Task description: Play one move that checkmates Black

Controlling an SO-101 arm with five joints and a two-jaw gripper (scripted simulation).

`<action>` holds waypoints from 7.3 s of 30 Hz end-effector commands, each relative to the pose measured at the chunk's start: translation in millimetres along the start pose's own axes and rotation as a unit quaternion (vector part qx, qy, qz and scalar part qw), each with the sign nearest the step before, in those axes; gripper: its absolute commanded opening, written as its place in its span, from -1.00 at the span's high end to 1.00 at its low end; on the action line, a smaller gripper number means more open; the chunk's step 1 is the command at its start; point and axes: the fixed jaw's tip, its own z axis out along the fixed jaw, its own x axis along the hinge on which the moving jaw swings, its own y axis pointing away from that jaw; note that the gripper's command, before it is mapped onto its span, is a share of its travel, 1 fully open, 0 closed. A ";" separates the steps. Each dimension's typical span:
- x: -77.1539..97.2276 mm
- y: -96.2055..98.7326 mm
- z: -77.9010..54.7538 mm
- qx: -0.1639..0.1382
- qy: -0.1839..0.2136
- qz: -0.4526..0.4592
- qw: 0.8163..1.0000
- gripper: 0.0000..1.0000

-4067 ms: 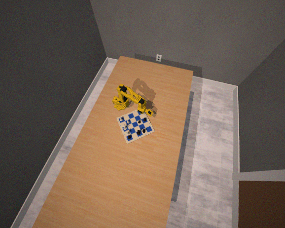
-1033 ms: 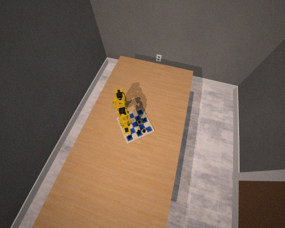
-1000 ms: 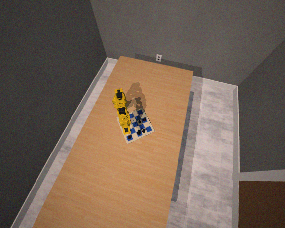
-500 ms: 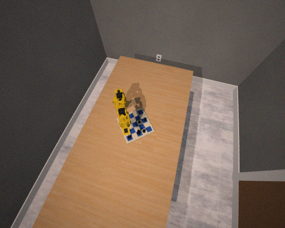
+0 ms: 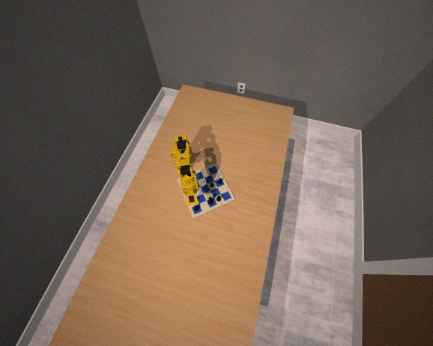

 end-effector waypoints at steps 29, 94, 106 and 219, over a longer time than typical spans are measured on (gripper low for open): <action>7.3 -1.4 24.9 0.000 -0.006 0.006 1.000 0.76; 18.9 -1.1 63.3 0.000 -0.006 0.006 1.000 0.76; 15.2 -1.0 60.4 0.000 -0.006 0.006 1.000 0.76; 19.3 -6.4 55.2 0.003 -0.006 0.006 1.000 1.00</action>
